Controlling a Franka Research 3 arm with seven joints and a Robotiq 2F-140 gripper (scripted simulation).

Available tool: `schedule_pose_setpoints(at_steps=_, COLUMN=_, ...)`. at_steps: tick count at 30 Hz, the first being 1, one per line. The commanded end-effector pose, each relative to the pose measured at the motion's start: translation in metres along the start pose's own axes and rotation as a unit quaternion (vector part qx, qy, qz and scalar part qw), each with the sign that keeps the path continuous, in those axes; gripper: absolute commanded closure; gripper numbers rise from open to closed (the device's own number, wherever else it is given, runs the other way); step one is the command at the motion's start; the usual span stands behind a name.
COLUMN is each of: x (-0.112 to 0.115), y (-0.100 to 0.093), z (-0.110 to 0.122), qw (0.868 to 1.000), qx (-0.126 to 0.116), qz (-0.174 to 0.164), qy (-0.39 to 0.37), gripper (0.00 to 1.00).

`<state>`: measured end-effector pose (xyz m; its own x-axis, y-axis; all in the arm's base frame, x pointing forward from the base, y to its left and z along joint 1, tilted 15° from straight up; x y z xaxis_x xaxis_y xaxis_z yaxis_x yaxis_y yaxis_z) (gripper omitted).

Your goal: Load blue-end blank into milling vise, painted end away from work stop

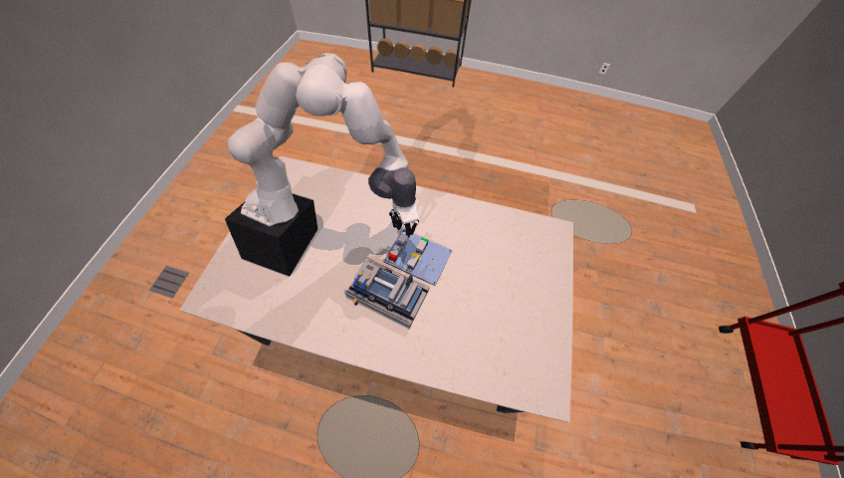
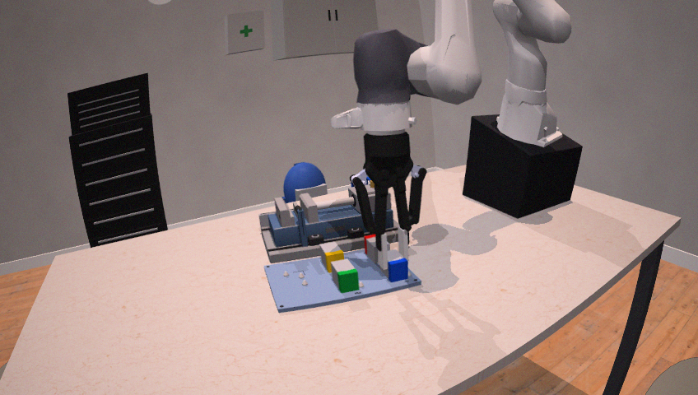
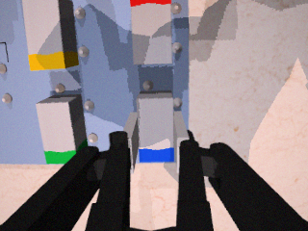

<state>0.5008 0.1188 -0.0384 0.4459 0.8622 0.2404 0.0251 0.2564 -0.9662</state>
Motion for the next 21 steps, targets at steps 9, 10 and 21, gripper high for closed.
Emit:
schedule_pose_setpoints(at_steps=9, x=0.0, y=0.0, z=0.0, qw=1.0, qx=0.0, qz=0.0, qy=0.0, gripper=1.0)
schedule_pose_setpoints(at_steps=10, x=0.0, y=0.0, z=0.0, qw=1.0, qx=0.0, qz=0.0, qy=0.0, gripper=1.0)
schedule_pose_setpoints(at_steps=21, x=0.0, y=-0.03, z=0.0, qw=1.0, qx=0.0, qz=0.0, qy=-0.002, gripper=1.0)
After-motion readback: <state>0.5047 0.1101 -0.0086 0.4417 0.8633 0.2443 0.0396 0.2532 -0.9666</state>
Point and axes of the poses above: the point where the finger pads meet when closed, its own y axis out along the fingers, its own z axis across the jaws, x = y × z, the point moved 6 cm from there along -y, back along the fingers, and after that the axes turned 14 degrees about y, right-handed, at the moved point
